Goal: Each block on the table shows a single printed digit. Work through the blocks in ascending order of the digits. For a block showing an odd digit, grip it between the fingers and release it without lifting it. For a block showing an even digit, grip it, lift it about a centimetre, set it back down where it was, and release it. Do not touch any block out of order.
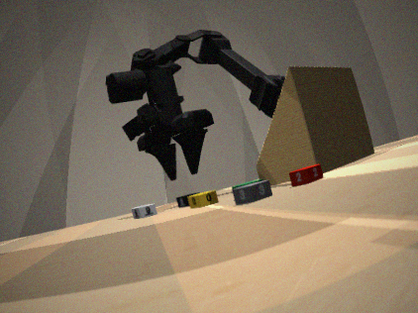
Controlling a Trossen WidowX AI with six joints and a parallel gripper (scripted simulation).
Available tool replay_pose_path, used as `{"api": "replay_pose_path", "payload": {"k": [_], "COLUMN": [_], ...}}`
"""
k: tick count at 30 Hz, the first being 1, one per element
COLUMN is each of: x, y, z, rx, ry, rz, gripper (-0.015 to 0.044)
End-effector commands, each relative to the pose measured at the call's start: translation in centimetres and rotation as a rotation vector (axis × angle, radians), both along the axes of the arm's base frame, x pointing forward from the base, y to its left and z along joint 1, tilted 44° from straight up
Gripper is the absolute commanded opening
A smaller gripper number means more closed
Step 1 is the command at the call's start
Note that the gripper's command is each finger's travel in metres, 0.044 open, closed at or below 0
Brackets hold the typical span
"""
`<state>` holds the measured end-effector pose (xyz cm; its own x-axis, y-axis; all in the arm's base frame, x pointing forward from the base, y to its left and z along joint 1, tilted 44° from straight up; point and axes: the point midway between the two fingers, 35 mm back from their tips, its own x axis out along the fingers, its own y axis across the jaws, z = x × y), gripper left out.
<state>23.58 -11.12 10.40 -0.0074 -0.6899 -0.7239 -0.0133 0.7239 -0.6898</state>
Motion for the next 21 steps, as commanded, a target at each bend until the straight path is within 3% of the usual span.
{"api": "replay_pose_path", "payload": {"k": [1,21], "x": [-0.2,-0.1], "y": [-0.7,-2.7], "z": [-0.5,-2.6], "rx": [-0.010,-0.011], "ry": [-0.007,-0.007], "rz": [0.008,0.008], "gripper": [0.0400,0.0400]}}
